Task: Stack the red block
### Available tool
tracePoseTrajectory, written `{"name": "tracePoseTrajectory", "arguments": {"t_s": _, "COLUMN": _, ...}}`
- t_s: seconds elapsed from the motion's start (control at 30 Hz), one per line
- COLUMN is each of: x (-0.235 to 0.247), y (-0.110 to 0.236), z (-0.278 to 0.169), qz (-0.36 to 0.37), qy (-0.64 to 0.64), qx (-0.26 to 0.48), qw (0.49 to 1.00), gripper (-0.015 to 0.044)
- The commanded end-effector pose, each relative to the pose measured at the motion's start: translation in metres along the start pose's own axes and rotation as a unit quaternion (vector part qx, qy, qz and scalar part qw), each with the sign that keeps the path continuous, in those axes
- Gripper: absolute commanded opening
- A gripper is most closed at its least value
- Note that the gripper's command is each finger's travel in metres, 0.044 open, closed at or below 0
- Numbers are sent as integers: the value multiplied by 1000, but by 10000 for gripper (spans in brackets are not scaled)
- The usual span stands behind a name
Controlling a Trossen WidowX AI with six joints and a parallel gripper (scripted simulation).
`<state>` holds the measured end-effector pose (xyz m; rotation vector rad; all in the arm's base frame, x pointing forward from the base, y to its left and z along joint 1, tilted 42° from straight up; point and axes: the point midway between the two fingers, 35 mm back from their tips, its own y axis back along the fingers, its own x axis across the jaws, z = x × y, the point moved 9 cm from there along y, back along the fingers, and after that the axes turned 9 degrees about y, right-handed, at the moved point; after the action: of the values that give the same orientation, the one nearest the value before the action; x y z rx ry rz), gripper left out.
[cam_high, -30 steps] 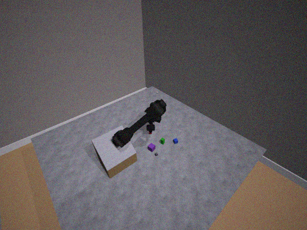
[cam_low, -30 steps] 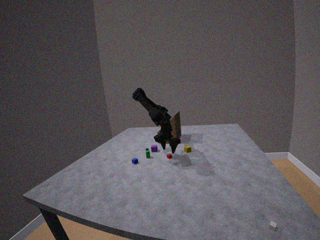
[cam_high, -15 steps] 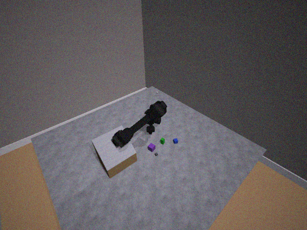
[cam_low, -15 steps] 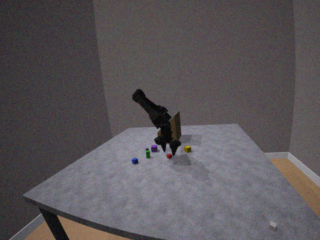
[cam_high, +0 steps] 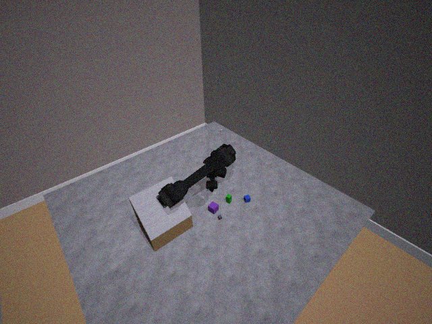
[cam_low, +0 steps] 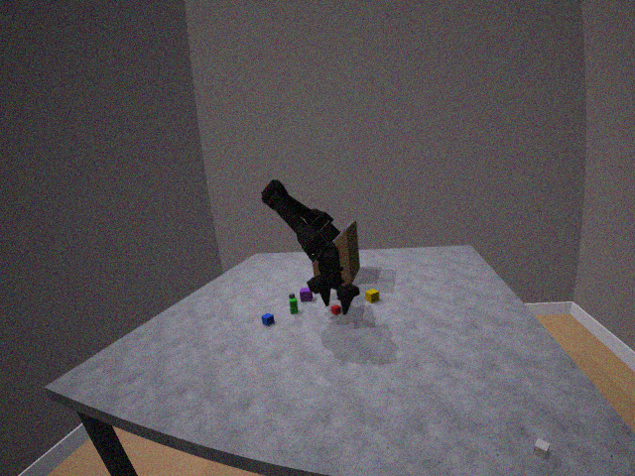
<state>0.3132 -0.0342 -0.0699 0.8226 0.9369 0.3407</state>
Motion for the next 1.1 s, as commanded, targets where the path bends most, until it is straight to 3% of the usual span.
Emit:
{"name": "tracePoseTrajectory", "arguments": {"t_s": 0.0, "x": 0, "y": -4, "z": -2, "qz": -4, "qy": 5, "qx": 2, "qw": 1000, "gripper": 440}}
{"name": "tracePoseTrajectory", "arguments": {"t_s": 0.43, "x": -1, "y": -2, "z": -3, "qz": -1, "qy": 1, "qx": 2, "qw": 1000, "gripper": 440}}
{"name": "tracePoseTrajectory", "arguments": {"t_s": 0.9, "x": -1, "y": -2, "z": -3, "qz": -1, "qy": 1, "qx": 2, "qw": 1000, "gripper": 72}}
{"name": "tracePoseTrajectory", "arguments": {"t_s": 1.07, "x": -1, "y": -2, "z": -3, "qz": -1, "qy": 1, "qx": 2, "qw": 1000, "gripper": 39}}
